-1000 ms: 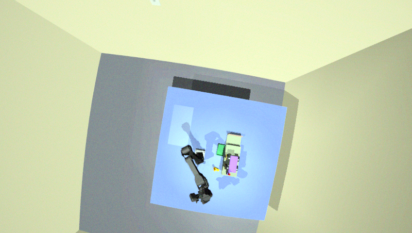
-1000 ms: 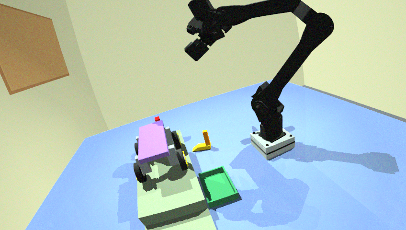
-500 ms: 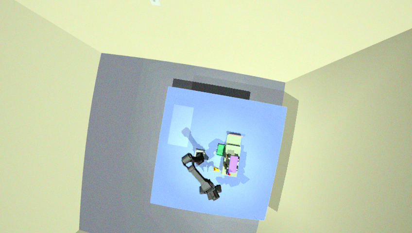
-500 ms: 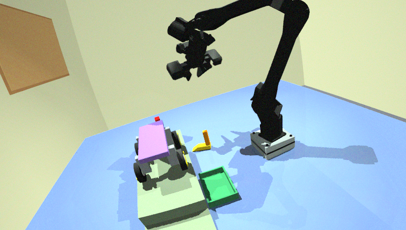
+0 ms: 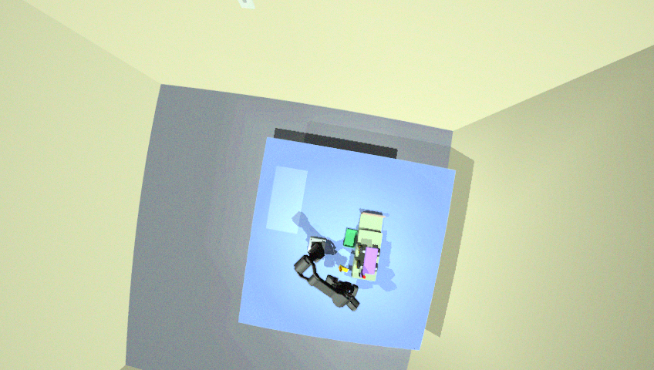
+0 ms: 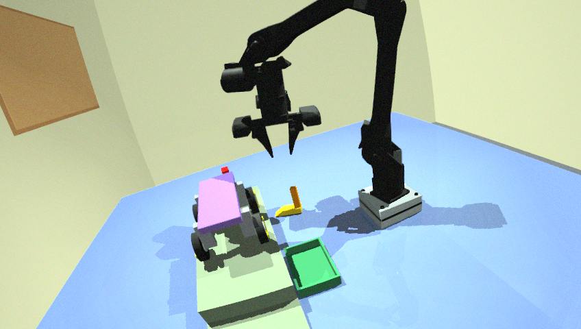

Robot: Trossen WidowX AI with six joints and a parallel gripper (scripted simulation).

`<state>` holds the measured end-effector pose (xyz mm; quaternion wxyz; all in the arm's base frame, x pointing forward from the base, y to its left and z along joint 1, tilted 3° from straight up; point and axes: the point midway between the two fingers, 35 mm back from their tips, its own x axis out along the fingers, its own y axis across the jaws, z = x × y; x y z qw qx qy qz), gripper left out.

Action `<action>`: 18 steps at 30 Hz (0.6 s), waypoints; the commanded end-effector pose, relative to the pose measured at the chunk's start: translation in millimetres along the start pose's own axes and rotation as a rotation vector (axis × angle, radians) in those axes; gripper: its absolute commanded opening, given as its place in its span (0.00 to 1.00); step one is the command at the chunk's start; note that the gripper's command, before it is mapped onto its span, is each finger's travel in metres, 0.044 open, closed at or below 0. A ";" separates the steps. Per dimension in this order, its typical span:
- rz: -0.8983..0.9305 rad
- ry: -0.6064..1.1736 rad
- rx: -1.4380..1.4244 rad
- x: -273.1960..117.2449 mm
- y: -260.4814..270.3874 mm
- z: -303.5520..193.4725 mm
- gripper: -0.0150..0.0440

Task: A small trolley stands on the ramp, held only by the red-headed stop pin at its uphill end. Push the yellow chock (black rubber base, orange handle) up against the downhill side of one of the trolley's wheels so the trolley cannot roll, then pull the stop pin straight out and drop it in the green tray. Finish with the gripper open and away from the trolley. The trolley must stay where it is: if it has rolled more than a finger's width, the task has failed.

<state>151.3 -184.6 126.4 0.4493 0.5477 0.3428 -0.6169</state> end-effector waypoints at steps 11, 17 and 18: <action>-0.103 0.136 0.151 12.7 -5.5 -28.9 0.58; -0.103 0.136 0.151 35.0 -7.4 -31.9 0.58; -0.103 0.136 0.151 38.9 -7.8 -32.6 0.58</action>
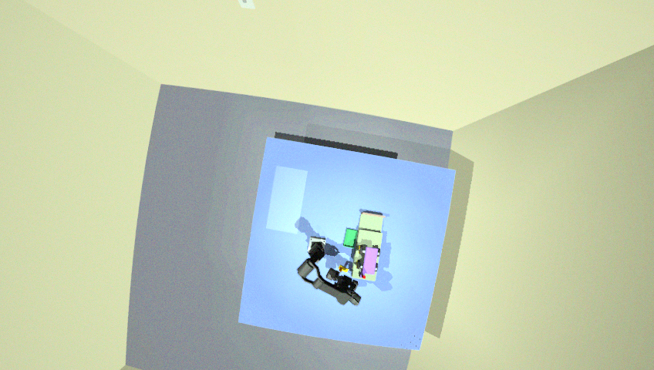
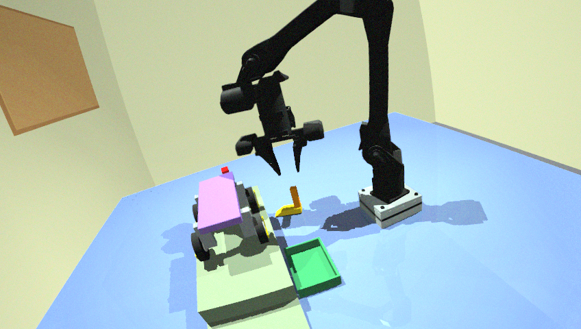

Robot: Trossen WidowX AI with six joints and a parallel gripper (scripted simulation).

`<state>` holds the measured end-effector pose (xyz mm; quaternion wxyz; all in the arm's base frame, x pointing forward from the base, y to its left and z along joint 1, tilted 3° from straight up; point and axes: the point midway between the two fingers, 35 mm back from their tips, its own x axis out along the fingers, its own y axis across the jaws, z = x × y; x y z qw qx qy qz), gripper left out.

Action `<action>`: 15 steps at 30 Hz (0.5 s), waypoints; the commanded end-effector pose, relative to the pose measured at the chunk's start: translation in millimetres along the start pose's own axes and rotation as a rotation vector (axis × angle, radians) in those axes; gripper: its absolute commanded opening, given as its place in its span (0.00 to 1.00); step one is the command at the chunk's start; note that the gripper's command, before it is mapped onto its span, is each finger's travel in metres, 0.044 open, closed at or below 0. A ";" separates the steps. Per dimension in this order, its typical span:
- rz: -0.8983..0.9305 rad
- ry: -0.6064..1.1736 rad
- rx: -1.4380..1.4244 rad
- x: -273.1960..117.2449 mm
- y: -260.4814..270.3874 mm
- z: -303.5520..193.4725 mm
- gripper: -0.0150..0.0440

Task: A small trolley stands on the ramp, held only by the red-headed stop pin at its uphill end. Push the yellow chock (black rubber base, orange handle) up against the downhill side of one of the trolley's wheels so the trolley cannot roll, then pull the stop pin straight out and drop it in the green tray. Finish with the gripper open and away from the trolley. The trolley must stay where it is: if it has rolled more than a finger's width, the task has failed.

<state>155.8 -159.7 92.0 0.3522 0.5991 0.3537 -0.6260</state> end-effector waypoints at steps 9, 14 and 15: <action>0.001 0.006 0.004 21.8 -0.3 -1.9 0.58; 0.001 0.006 0.004 29.8 -0.2 -1.8 0.58; 0.001 0.006 0.004 31.5 -0.1 -1.8 0.58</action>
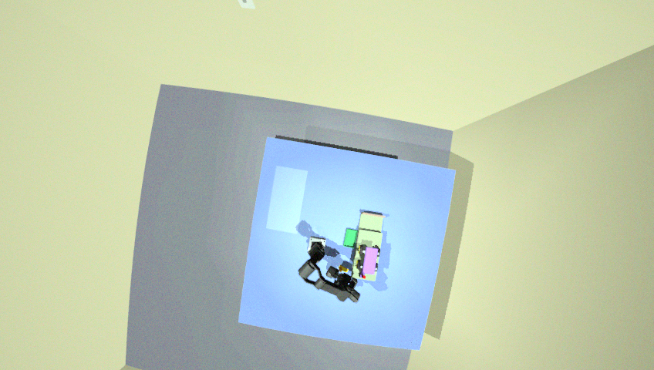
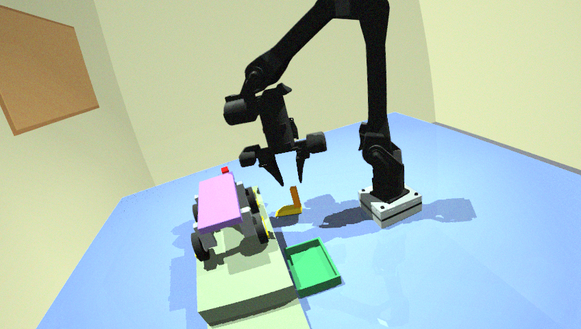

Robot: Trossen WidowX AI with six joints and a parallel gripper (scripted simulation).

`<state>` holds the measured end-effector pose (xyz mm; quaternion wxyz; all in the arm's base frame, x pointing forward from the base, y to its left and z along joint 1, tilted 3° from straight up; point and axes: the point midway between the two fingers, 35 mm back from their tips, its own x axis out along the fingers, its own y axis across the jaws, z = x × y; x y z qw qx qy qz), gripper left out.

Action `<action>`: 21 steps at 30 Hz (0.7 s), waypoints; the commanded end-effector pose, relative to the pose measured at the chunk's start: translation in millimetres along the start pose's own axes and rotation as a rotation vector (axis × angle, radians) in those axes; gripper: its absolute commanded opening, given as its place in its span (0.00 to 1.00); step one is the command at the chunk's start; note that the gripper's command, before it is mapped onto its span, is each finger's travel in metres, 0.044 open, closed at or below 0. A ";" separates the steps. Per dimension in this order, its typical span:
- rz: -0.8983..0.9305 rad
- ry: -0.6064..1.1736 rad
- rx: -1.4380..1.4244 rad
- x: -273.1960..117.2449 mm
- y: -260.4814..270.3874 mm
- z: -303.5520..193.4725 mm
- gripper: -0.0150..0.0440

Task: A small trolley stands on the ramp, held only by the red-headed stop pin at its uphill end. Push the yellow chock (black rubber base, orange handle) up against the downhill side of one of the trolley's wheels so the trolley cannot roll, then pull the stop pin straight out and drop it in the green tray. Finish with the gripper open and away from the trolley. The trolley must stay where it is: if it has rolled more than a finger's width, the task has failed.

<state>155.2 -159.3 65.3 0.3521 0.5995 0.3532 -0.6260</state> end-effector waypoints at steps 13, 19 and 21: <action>0.000 0.006 0.003 23.2 -0.2 -1.3 0.58; 0.000 0.006 0.003 30.0 -0.1 -1.2 0.58; 0.000 0.006 0.003 33.3 0.0 -1.2 0.58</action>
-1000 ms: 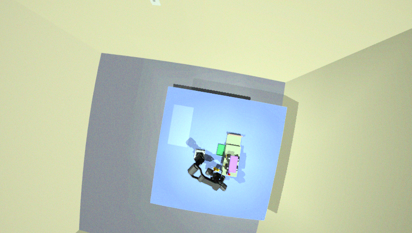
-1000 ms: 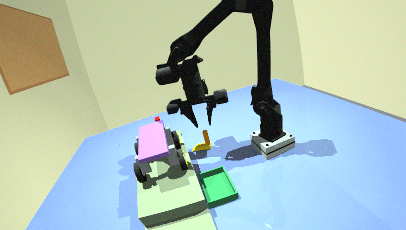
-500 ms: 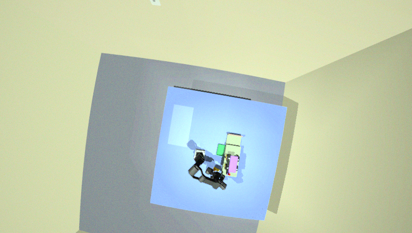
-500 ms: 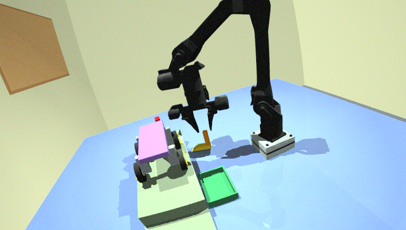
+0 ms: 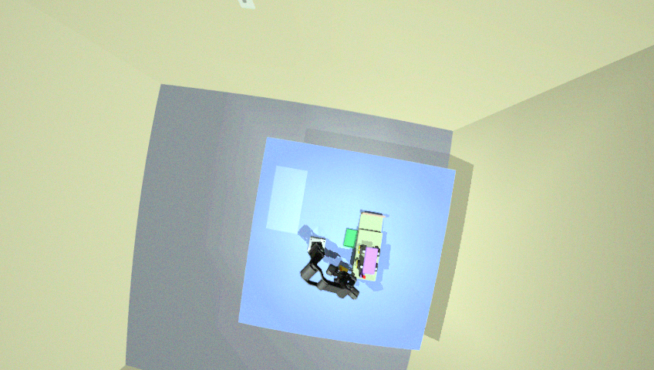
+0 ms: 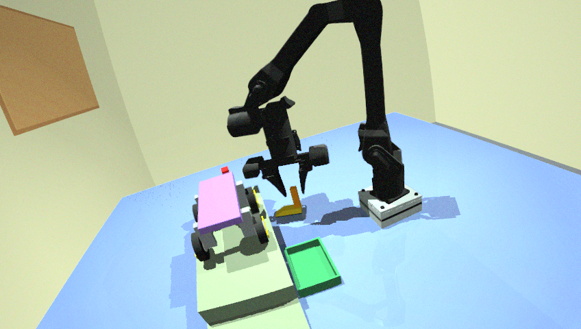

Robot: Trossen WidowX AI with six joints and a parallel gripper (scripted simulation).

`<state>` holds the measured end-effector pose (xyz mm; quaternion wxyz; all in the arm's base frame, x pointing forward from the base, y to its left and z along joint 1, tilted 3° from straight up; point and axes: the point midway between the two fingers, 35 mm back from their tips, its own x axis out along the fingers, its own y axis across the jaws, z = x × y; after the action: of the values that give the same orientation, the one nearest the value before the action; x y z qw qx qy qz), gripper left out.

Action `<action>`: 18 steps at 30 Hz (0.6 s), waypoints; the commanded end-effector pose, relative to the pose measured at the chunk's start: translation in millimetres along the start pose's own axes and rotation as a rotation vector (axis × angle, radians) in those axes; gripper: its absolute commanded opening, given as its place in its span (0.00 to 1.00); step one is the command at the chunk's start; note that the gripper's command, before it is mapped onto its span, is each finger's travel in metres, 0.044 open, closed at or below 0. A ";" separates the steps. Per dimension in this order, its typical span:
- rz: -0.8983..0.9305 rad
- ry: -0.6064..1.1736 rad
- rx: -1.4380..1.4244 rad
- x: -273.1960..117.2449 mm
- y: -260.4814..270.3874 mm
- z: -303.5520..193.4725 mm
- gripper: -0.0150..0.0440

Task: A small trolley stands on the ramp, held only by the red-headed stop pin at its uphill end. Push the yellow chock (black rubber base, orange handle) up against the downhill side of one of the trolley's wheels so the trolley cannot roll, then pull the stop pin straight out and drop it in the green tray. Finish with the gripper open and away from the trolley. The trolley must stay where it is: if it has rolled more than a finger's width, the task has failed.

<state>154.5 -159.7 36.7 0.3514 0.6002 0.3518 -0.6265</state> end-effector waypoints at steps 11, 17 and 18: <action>0.000 0.006 0.000 19.8 -0.6 -1.2 0.58; -0.003 0.001 0.002 17.1 -0.8 -0.4 0.34; -0.003 0.001 0.002 17.1 -0.8 -0.4 0.33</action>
<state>153.5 -159.3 19.4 0.3499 0.6003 0.3521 -0.6271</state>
